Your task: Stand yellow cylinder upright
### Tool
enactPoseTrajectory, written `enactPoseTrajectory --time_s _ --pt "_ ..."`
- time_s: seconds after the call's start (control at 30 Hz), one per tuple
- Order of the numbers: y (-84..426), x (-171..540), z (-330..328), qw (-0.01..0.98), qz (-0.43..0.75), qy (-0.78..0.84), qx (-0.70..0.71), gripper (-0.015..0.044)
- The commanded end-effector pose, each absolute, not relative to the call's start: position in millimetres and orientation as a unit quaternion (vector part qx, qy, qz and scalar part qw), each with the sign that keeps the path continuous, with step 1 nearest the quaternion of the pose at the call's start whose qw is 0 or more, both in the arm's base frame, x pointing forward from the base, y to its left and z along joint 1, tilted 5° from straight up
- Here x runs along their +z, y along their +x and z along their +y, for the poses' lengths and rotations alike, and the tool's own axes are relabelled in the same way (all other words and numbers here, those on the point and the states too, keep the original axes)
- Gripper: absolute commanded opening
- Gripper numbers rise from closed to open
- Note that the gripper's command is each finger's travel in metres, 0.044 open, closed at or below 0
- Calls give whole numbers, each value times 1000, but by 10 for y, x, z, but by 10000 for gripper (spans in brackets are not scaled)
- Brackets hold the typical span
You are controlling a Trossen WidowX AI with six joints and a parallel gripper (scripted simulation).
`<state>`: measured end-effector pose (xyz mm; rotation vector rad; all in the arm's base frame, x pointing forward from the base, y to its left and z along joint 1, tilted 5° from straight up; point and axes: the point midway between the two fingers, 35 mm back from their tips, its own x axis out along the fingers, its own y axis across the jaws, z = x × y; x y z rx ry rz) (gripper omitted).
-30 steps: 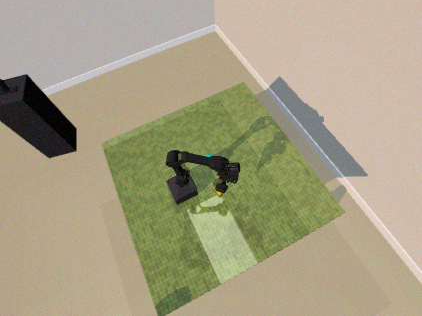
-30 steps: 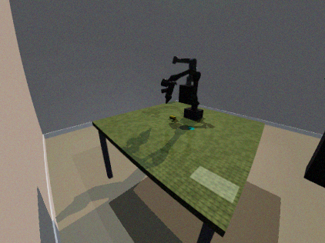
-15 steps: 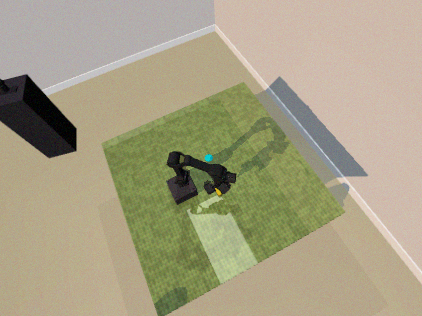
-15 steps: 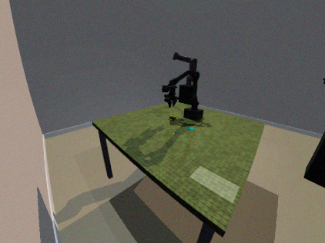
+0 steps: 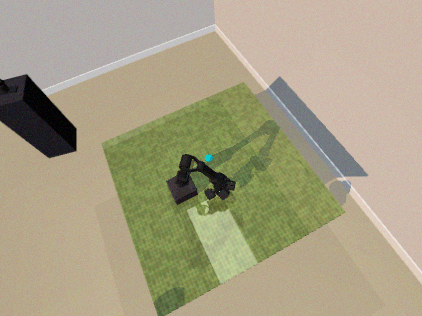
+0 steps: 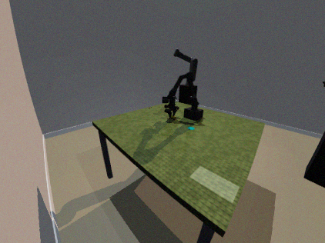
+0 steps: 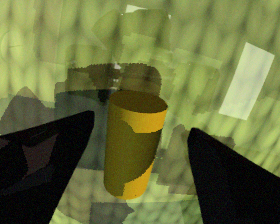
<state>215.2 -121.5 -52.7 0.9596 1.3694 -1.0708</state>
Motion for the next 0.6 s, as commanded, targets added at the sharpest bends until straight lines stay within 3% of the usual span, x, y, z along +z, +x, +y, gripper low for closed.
enactPoseTrajectory --time_s 0.0,0.17,0.57 --pt "2189 -545 -1234 554 572 406 -449 231" --pt "2189 -545 -1234 554 572 406 -449 105" --pt "2241 -331 -1246 554 571 406 -449 105"
